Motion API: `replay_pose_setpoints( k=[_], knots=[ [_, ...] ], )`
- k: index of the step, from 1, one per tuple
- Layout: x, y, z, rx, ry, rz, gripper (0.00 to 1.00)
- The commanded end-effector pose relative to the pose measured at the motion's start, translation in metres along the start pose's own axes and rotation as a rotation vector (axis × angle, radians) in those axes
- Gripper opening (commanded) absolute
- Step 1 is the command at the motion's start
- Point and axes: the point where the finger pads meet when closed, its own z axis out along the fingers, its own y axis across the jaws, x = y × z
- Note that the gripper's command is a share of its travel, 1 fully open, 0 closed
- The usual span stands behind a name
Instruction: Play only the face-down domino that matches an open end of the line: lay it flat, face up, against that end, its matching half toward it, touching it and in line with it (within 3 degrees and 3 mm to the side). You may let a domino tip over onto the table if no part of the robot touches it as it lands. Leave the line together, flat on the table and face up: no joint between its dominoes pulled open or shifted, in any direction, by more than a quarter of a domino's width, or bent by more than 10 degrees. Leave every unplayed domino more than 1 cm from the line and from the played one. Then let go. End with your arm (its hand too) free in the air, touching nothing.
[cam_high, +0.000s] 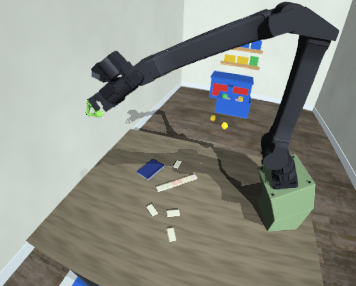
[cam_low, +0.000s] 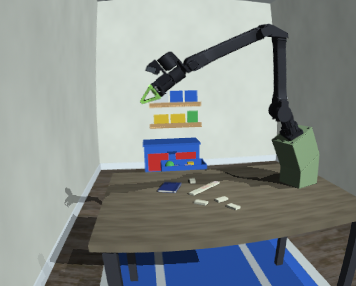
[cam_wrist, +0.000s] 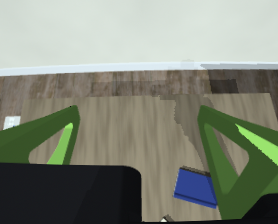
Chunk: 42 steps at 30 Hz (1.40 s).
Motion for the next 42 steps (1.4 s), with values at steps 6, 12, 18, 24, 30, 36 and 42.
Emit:
replay_pose_setpoints(
  k=[6,12,18,24,30,36,42],
  knots=[
    [-0.018,0.000,-0.009,-0.004,-0.041,-0.011,1.00],
    [-0.032,0.000,-0.017,-0.006,-0.076,-0.025,1.00],
    [-0.032,0.000,-0.017,-0.006,-0.076,-0.025,1.00],
    [-0.022,0.000,-0.012,-0.005,-0.052,-0.020,1.00],
    [-0.033,0.000,-0.017,-0.006,-0.077,-0.025,1.00],
    [-0.010,0.000,-0.007,-0.002,-0.032,-0.028,1.00],
    [-0.029,-0.008,-0.026,0.012,-0.138,-0.109,1.00]
  ],
)
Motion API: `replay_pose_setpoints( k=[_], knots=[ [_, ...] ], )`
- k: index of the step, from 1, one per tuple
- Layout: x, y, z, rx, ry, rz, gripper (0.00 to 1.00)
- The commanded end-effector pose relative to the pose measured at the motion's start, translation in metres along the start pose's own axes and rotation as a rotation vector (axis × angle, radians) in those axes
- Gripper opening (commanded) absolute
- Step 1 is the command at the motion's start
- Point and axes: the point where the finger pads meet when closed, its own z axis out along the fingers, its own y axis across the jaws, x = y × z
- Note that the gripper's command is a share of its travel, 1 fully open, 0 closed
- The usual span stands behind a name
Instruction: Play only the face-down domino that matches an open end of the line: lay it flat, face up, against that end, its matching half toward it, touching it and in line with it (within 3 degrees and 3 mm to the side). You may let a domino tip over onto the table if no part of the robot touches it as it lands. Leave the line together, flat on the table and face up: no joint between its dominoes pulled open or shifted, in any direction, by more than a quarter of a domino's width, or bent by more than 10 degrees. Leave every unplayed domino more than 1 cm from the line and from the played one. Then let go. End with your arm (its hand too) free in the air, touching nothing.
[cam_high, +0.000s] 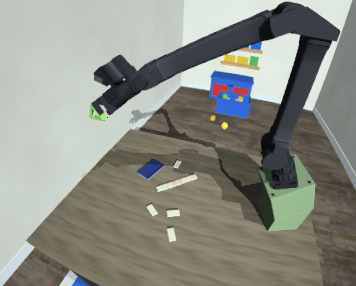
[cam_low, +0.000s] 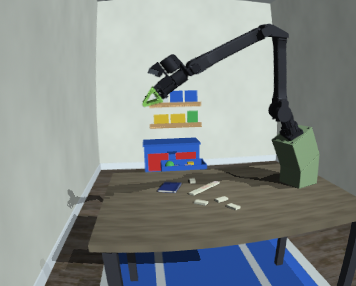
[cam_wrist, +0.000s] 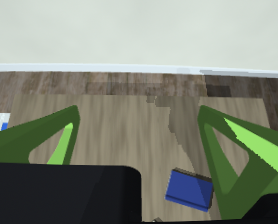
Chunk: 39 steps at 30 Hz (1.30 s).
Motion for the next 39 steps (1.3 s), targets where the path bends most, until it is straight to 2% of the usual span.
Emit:
replay_pose_setpoints(
  k=[1,3,10,11,20,27,28,39],
  knots=[
    [-0.044,-0.008,-0.028,0.010,-0.135,-0.068,1.00],
    [-0.050,-0.010,-0.034,0.016,-0.171,-0.095,1.00],
    [-0.050,-0.010,-0.034,0.016,-0.171,-0.095,1.00],
    [-0.025,-0.008,-0.020,0.013,-0.107,-0.069,1.00],
    [-0.049,-0.010,-0.034,0.015,-0.169,-0.095,1.00],
    [-0.049,-0.010,-0.034,0.015,-0.169,-0.095,1.00],
    [-0.027,-0.008,-0.023,0.012,-0.116,-0.084,1.00],
    [-0.050,-0.010,-0.034,0.016,-0.170,-0.095,1.00]
  ],
)
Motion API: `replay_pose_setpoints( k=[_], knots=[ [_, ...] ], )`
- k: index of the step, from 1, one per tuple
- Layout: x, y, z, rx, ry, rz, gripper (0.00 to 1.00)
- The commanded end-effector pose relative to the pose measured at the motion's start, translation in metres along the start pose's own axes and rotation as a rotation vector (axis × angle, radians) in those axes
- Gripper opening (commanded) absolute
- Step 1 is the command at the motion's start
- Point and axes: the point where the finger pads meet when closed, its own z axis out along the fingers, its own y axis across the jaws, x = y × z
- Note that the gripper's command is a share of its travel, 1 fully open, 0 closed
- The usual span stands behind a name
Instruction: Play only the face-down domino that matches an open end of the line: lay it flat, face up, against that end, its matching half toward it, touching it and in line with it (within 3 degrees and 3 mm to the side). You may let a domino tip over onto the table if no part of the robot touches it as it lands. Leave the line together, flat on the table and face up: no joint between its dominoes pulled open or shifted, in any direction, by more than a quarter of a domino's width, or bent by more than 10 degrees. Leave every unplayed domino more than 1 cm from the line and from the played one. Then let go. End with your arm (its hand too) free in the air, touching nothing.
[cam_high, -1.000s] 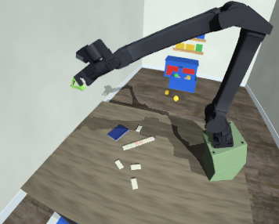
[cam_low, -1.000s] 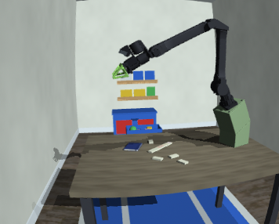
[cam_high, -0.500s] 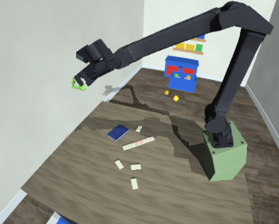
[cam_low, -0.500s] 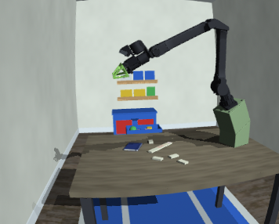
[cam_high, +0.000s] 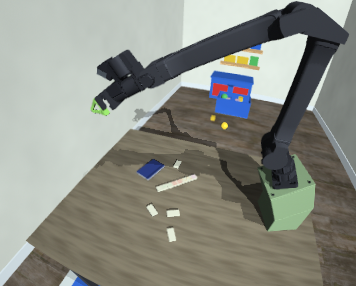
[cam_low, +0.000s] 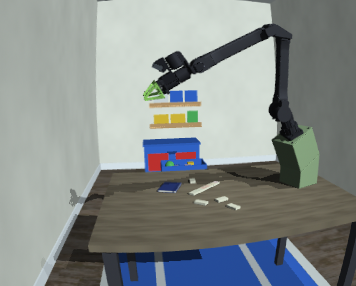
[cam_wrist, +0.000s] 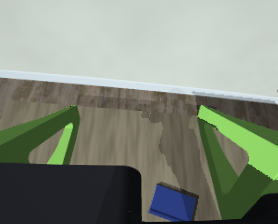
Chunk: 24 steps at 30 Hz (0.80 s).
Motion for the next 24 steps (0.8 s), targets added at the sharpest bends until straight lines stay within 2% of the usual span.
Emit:
replay_pose_setpoints(
  k=[1,5,6,15,22,23,24],
  knots=[
    [-0.032,-0.005,-0.012,0.007,-0.072,-0.011,1.00],
    [-0.032,-0.005,-0.012,0.007,-0.072,-0.011,1.00],
    [-0.009,-0.001,-0.004,0.000,-0.013,0.000,1.00],
    [-0.033,-0.004,-0.017,0.000,-0.013,0.000,1.00],
    [-0.033,-0.004,-0.017,0.000,-0.013,0.000,1.00],
    [0.005,0.000,-0.006,-0.007,0.060,-0.002,1.00],
    [-0.002,-0.001,-0.008,-0.006,0.056,-0.002,1.00]
  ],
)
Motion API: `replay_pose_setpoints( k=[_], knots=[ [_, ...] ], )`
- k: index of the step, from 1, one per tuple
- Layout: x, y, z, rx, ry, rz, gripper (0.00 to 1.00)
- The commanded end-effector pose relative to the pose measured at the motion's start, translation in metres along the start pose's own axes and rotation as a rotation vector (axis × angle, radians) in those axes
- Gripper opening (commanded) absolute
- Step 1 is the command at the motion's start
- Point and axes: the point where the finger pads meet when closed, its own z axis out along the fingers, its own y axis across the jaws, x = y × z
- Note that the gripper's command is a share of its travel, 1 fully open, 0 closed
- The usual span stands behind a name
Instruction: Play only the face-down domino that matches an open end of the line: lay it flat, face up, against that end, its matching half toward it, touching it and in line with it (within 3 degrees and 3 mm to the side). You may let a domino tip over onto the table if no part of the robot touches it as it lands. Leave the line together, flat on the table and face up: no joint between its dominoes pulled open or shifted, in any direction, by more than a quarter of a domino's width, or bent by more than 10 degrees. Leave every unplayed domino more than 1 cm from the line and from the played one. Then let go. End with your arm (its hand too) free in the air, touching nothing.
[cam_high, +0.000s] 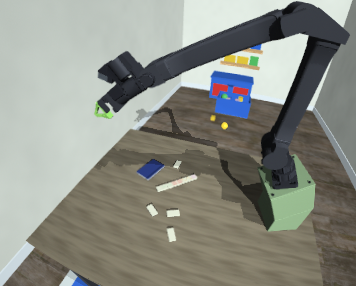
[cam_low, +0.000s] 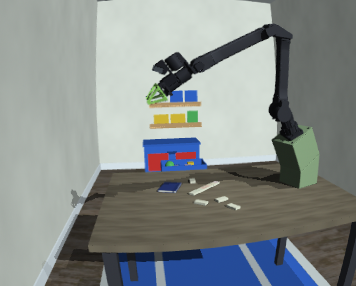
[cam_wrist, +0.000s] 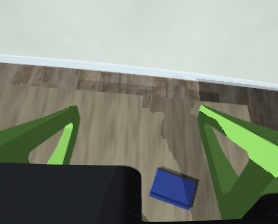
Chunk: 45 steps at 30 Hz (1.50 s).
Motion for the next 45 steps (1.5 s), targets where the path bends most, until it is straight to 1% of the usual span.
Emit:
replay_pose_setpoints(
  k=[1,7,12,15,16,23,25,28,32,33,42,45],
  knots=[
    [-0.028,-0.003,-0.010,0.002,-0.031,0.001,1.00],
    [-0.066,-0.007,-0.026,0.005,-0.058,0.001,1.00],
    [-0.075,-0.008,-0.029,0.005,-0.063,0.001,1.00],
    [-0.076,-0.008,-0.029,0.005,-0.063,0.001,1.00],
    [-0.016,-0.004,-0.013,-0.001,0.040,0.001,1.00],
    [-0.083,-0.008,-0.030,0.003,-0.020,0.002,1.00],
    [-0.088,-0.009,-0.031,0.004,-0.037,0.002,1.00],
    [-0.102,-0.010,-0.035,0.004,-0.037,0.002,1.00],
    [-0.102,-0.010,-0.035,0.004,-0.037,0.002,1.00],
    [-0.043,-0.006,-0.033,-0.003,0.042,0.002,1.00],
    [-0.026,-0.025,-0.134,0.003,-0.036,0.002,1.00],
    [-0.026,-0.026,-0.135,0.003,-0.036,0.002,1.00]
  ],
)
